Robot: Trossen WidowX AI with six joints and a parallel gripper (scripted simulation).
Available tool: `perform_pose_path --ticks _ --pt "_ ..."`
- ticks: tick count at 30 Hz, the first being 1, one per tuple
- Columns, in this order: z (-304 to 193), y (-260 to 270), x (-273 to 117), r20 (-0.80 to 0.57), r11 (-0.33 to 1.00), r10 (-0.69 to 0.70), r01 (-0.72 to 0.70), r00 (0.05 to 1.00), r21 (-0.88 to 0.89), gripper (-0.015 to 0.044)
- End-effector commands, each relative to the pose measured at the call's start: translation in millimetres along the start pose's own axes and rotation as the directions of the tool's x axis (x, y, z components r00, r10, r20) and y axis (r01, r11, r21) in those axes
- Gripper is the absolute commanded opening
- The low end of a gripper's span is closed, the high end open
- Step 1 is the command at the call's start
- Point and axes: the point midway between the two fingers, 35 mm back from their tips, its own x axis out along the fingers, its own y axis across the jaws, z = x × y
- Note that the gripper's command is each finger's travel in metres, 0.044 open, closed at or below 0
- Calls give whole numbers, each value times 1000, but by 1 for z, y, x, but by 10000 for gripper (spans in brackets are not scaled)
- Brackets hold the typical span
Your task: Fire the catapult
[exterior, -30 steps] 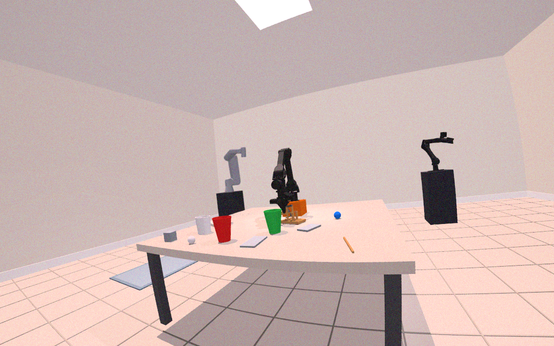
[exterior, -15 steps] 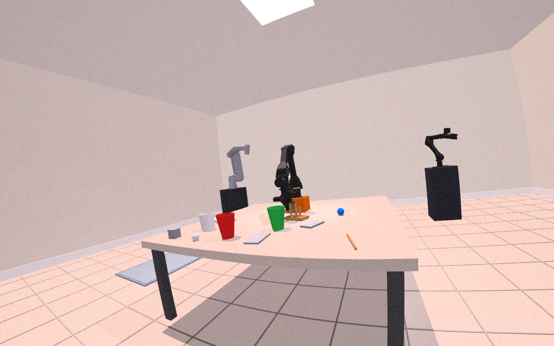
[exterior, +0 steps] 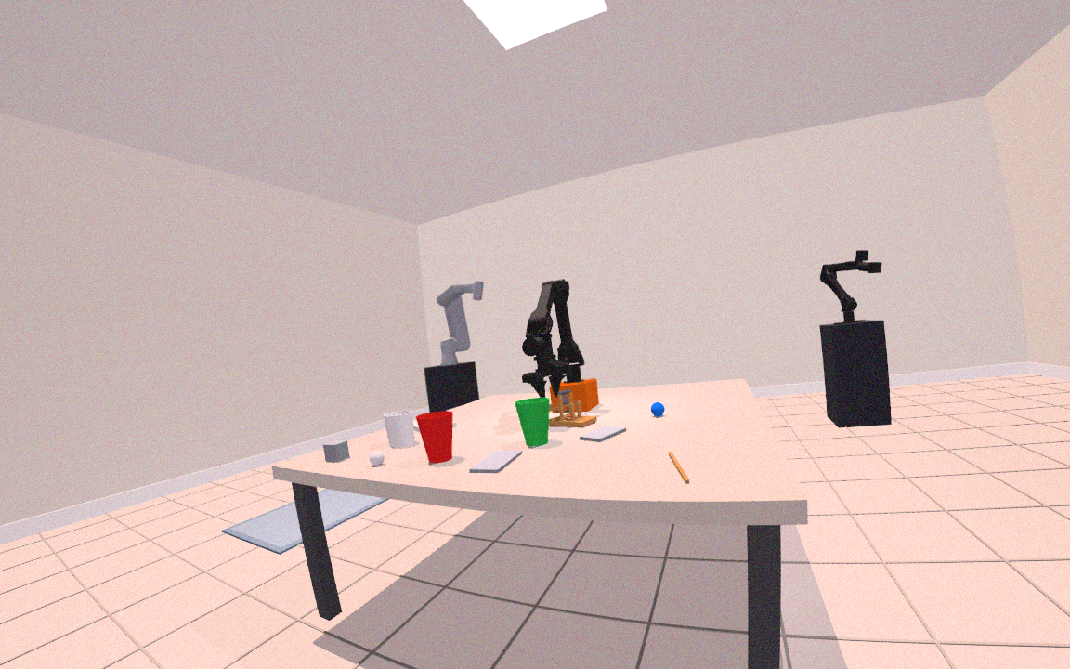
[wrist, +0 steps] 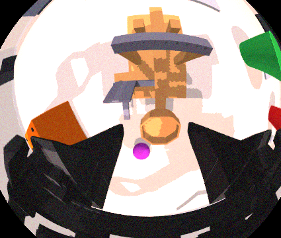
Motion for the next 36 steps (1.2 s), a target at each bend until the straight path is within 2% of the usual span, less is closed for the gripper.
perform_pose_path --ticks 1,3,5,7,8,16,22,26,36 --pt "3 -8 -33 9 1000 -19 19 1000 5 394" --pt "2 -7 -66 9 1000 -23 23 1000 5 440" --pt "0 -3 -96 9 1000 -26 26 1000 5 440" --pt "0 -1 -106 9 1000 -27 27 1000 4 440" --pt "4 -6 -81 7 1000 -21 21 1000 0 440" --pt "111 -2 -54 18 1000 -31 31 999 2 440" --pt "114 -2 -51 18 1000 -31 31 999 2 440" --pt "114 -3 -9 18 1000 -31 31 999 2 440" --pt "115 -4 1 18 1000 -31 31 999 2 440"
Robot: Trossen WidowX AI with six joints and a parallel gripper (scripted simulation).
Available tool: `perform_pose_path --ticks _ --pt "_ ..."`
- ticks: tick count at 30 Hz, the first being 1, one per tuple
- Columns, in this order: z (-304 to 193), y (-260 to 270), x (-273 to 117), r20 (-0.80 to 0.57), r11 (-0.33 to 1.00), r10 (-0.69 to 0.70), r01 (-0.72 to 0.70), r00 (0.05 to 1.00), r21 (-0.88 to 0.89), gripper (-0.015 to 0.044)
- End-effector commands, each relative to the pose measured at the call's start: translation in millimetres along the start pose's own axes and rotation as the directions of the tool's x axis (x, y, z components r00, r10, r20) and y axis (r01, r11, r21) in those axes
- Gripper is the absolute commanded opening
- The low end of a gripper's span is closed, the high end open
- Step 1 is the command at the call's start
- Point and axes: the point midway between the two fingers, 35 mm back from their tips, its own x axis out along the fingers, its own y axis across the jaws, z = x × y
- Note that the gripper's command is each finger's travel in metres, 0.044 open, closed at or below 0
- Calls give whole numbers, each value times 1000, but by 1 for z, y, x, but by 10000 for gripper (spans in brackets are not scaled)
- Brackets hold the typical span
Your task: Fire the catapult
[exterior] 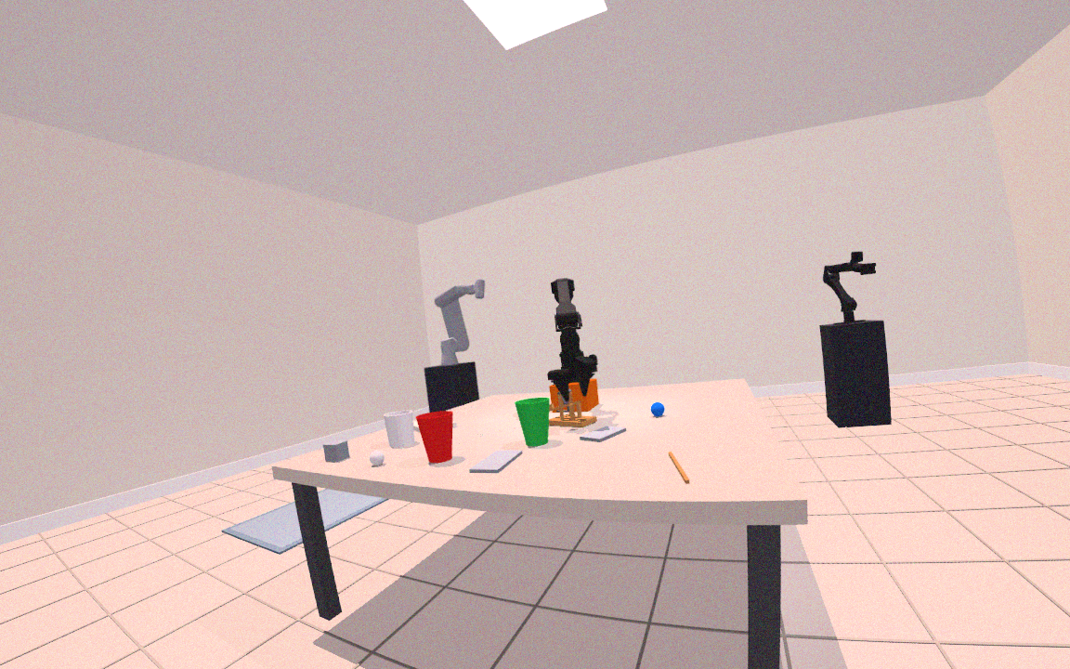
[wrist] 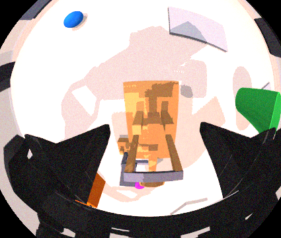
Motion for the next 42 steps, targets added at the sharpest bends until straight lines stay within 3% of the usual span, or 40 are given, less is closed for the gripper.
perform_pose_path --ticks 1,31,42 --pt "-1 1 7 -4 1000 5 -5 1000 5 440" --pt "-2 2 52 -5 1000 6 -6 1000 5 440" --pt "-1 1 49 -2 1000 3 -3 1000 1 151"
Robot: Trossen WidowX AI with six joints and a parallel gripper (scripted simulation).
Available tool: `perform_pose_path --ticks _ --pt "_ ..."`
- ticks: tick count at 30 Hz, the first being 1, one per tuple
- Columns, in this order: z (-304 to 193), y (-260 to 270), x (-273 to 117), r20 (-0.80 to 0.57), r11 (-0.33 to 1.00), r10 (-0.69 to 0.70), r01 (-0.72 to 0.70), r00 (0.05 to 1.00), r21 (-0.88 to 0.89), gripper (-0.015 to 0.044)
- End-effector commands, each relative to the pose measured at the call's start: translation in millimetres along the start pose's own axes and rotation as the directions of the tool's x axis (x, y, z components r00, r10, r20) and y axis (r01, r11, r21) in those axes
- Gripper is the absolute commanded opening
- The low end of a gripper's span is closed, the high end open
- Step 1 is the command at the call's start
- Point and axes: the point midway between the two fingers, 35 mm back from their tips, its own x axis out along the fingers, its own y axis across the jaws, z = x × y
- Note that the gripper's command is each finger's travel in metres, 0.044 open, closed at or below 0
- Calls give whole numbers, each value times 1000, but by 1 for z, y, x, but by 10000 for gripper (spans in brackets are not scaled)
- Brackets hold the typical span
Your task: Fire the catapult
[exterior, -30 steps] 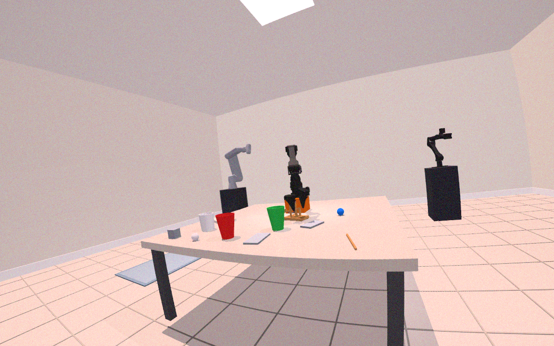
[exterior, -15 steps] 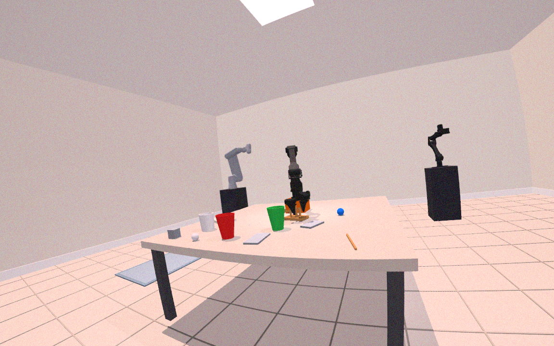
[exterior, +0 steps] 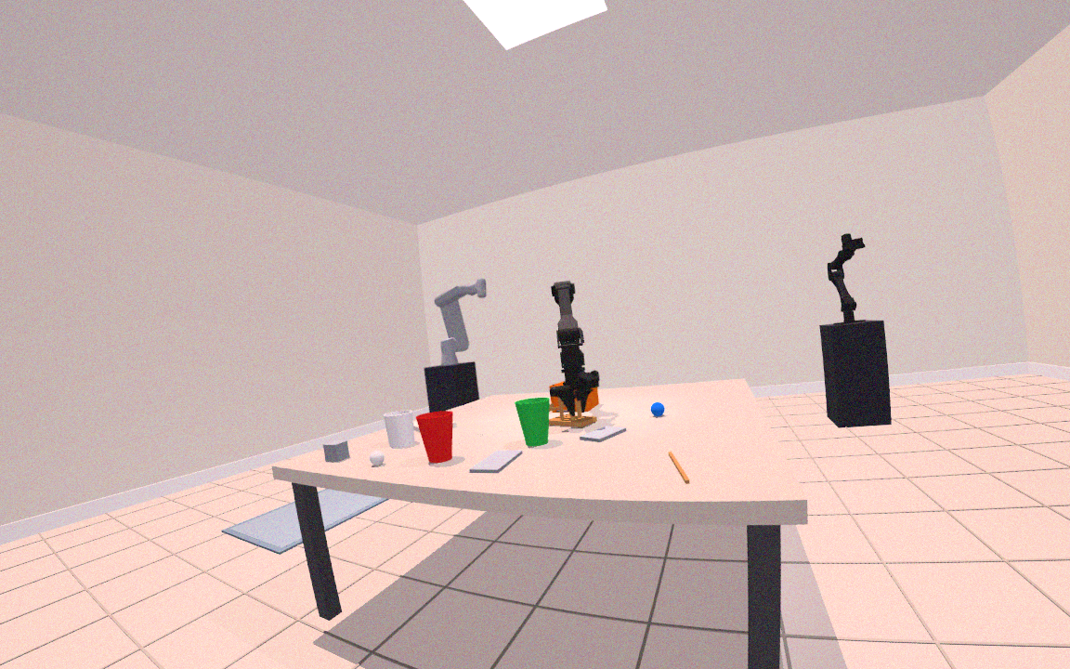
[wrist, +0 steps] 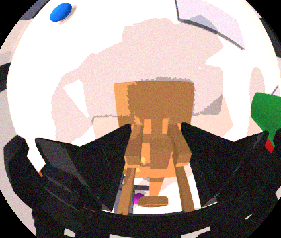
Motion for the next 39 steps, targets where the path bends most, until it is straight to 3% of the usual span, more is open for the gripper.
perform_pose_path --ticks 1,6,10,17,28,39 --pt "0 -1 0 0 1000 -3 3 1000 0 145" --pt "0 -1 0 0 1000 -3 3 1000 0 111" --pt "1 -1 -39 0 1000 -1 1 1000 0 6" --pt "-13 -13 -51 0 999 -2 2 1000 51 0" --pt "-131 -84 -53 -10 910 -12 16 1000 414 0" --pt "-280 -109 -55 -29 692 -13 30 1000 721 0"
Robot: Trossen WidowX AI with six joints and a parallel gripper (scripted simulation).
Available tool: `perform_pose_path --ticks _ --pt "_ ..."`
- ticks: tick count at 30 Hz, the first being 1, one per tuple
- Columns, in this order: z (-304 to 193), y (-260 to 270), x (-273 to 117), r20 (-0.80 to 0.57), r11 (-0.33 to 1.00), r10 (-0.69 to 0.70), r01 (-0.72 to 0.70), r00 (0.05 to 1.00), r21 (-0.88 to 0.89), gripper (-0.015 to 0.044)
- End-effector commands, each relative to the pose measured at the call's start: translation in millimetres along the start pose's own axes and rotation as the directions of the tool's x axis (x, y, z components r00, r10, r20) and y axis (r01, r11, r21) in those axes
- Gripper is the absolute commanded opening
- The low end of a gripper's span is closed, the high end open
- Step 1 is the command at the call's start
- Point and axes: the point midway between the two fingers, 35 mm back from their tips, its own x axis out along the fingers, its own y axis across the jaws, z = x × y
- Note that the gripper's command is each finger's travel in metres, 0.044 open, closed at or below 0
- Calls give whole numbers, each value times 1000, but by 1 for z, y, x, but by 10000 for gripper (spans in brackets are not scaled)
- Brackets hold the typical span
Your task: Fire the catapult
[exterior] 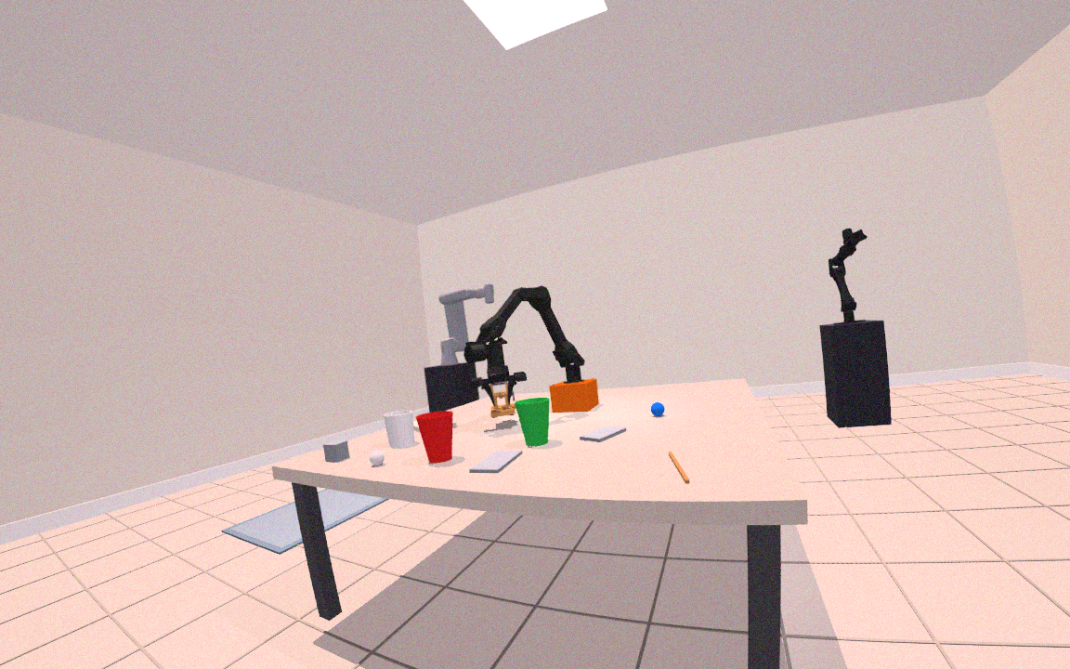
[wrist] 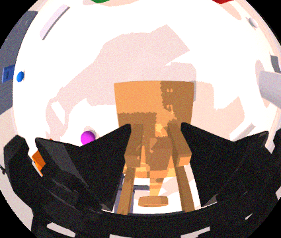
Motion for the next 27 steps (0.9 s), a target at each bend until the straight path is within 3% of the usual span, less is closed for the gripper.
perform_pose_path --ticks 1,5,27 --pt "-36 -39 -5 -3 993 -19 19 1000 116 0" --pt "-55 -56 -5 -5 986 -21 21 1000 167 0" --pt "-54 -60 19 -6 986 -21 21 1000 167 0"
